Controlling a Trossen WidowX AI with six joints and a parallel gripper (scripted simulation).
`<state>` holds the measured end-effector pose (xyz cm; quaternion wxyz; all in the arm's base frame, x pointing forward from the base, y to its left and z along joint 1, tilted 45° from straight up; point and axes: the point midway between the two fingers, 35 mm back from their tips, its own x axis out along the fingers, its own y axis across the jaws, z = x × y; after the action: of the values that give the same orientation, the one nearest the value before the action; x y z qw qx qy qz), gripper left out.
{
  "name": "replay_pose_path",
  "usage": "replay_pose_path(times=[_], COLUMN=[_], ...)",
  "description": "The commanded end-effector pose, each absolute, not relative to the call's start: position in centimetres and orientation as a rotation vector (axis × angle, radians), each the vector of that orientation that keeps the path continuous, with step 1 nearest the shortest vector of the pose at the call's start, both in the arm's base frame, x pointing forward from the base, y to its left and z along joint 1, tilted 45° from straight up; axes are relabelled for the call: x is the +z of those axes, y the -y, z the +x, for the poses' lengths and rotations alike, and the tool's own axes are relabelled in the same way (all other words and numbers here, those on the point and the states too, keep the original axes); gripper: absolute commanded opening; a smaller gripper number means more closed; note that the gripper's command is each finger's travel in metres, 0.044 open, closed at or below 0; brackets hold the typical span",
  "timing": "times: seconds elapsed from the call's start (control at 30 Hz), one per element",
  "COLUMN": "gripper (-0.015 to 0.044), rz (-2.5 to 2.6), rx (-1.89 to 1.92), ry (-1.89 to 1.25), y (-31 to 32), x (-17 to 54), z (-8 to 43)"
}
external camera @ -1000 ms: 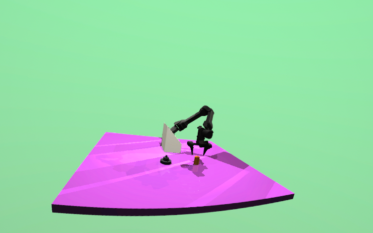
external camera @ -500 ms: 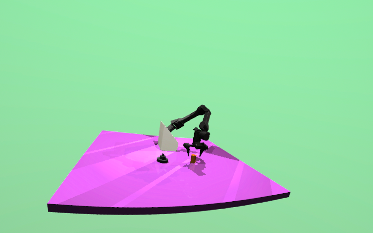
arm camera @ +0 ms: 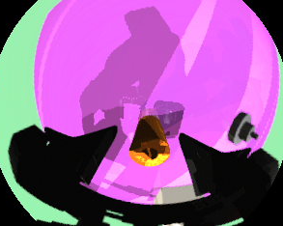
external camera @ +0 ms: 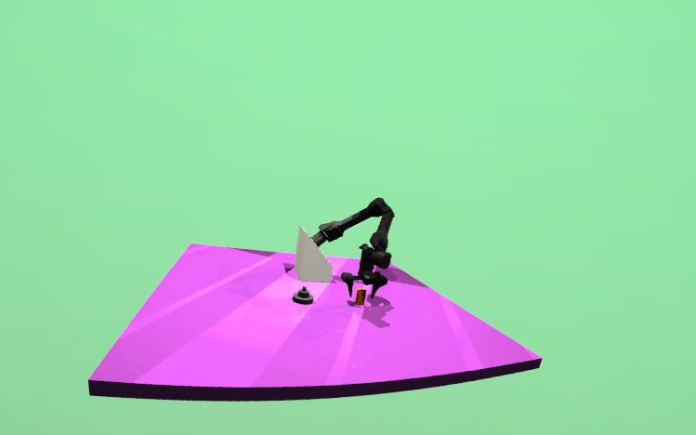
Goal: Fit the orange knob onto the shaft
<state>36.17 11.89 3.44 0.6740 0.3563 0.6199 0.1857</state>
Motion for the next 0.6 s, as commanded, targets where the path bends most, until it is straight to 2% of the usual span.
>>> replay_pose_path(times=[0.0,0.23,0.57], gripper=[0.0440,0.0440,0.0177], rz=[0.805,0.807,0.807], rx=[0.411,0.412,0.412], ry=[-1.400,-1.400,-1.400], y=[-12.31,-12.96,-12.96], x=[2.81,2.21,2.21], z=[36.10,36.15,36.15])
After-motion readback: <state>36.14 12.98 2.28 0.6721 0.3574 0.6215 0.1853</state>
